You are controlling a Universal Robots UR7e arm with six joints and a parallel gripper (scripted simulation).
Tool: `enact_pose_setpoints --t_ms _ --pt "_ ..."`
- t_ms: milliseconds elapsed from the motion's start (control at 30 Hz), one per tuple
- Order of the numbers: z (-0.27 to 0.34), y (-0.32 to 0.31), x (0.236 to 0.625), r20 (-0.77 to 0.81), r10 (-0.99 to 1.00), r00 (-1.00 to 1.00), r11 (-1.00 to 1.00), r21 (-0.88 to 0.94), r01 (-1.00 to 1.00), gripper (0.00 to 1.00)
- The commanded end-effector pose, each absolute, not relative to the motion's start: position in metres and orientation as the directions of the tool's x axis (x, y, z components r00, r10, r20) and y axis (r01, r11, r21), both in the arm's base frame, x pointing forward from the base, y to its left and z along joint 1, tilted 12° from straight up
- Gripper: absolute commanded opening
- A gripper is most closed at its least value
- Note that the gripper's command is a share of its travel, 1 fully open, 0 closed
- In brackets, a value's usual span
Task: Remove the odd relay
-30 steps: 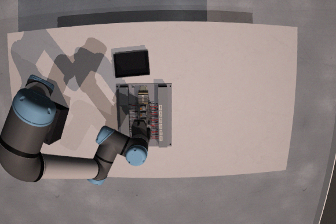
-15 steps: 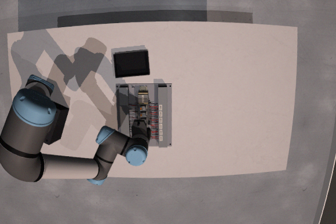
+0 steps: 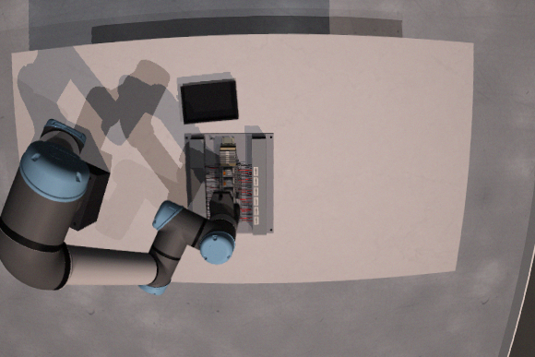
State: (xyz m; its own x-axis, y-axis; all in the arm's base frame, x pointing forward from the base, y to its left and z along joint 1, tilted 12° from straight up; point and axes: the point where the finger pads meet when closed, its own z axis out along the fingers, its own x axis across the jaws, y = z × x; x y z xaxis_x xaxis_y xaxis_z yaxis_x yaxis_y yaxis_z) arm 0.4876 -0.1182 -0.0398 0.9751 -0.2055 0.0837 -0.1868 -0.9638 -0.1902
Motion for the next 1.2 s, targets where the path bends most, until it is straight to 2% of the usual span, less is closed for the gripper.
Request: enact_pose_setpoints --t_ms 0,1167 --pt "-0.041 -0.116 0.4868 0.081 -0.204 0.976 -0.964 -0.192 -0.186 0.98" --pt "-0.0422 -0.1123 0.4859 0.081 -0.204 0.976 -0.964 -0.192 -0.186 0.98"
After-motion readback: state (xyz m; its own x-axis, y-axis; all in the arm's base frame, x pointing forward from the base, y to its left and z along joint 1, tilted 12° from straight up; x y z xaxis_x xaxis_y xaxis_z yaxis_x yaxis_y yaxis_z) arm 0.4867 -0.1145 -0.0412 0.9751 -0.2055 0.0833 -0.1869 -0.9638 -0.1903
